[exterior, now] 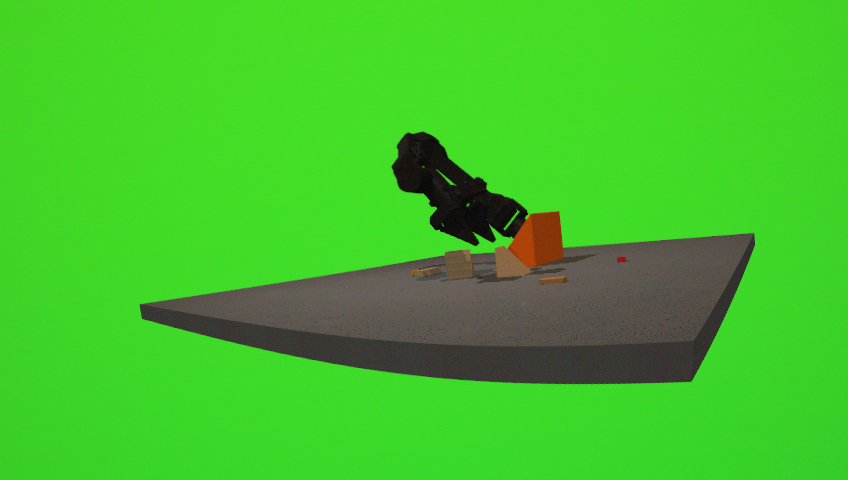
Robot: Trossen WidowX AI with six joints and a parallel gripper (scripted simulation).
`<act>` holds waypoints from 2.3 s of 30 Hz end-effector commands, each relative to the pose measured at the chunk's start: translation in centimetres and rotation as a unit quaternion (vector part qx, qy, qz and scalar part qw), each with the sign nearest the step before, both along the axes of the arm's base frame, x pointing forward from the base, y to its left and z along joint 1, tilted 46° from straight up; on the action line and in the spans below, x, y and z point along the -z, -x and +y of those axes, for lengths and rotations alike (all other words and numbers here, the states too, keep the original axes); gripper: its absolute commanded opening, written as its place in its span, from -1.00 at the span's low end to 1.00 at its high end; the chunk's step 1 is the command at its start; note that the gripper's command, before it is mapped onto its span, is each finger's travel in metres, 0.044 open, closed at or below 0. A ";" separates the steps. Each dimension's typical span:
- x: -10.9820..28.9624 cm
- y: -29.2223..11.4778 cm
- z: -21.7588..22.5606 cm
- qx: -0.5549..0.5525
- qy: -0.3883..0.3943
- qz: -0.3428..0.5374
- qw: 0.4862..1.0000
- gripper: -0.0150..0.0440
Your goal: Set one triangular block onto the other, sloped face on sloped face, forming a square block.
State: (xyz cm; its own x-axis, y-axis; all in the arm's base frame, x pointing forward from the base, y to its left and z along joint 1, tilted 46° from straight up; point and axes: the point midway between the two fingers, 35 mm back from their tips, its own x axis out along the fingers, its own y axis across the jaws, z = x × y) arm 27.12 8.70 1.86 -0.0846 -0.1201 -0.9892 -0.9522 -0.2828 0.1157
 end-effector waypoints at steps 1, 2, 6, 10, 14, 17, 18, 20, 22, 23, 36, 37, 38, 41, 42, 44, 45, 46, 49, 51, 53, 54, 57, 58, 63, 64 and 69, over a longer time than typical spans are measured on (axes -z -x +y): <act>1.0 0.2 -0.1 -0.001 -0.001 0.006 1.000 1.00; 1.2 0.2 -0.1 -0.001 -0.001 0.006 1.000 1.00; 1.8 0.2 -0.2 -0.001 -0.001 0.006 1.000 1.00; 2.5 0.3 -0.2 -0.001 -0.001 0.006 1.000 1.00; 3.1 0.3 -0.3 -0.001 -0.001 0.006 1.000 1.00; 3.6 0.4 -0.4 -0.001 -0.001 0.006 1.000 1.00; 3.8 0.4 -0.4 -0.001 -0.001 0.006 1.000 1.00; 4.1 0.5 -0.5 -0.001 -0.001 0.006 1.000 1.00; 4.4 0.5 -0.5 -0.001 -0.001 0.006 1.000 1.00; 4.6 0.5 -0.5 -0.001 -0.001 0.006 1.000 1.00; 6.6 0.9 -0.8 -0.001 -0.001 0.006 1.000 1.00; 6.7 1.0 -0.9 -0.001 -0.001 0.006 1.000 1.00; 6.9 1.0 -0.9 -0.001 -0.001 0.006 1.000 1.00; 7.4 1.1 -1.0 -0.001 -0.001 0.006 1.000 1.00; 7.5 1.2 -1.0 -0.001 -0.001 0.006 1.000 1.00; 7.8 1.3 -1.1 -0.001 -0.001 0.006 1.000 1.00; 7.8 1.3 -1.1 -0.001 -0.001 0.006 1.000 1.00; 7.9 1.3 -1.1 -0.001 -0.001 0.006 1.000 1.00; 7.9 1.3 -1.1 -0.001 -0.001 0.006 1.000 0.73; 7.9 1.3 -1.1 -0.001 -0.001 0.006 1.000 0.56; 7.9 1.3 -1.1 -0.001 -0.001 0.006 1.000 0.38; 7.9 1.3 -1.1 -0.001 -0.001 0.006 1.000 0.35; 7.9 1.3 -1.1 -0.001 -0.001 0.006 1.000 0.29; 7.9 1.3 -1.1 -0.001 -0.001 0.006 1.000 0.26; 7.9 1.3 -1.1 -0.001 -0.001 0.006 1.000 -0.05; 7.8 1.3 -1.0 0.000 -0.001 0.006 1.000 -0.14; 7.6 1.3 -0.9 0.001 0.000 0.005 1.000 -0.49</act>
State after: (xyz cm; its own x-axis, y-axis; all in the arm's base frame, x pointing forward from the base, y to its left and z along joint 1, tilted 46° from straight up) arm 25.79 7.67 -5.88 -0.0965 -0.1214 -0.9879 -0.9504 -0.2836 0.1277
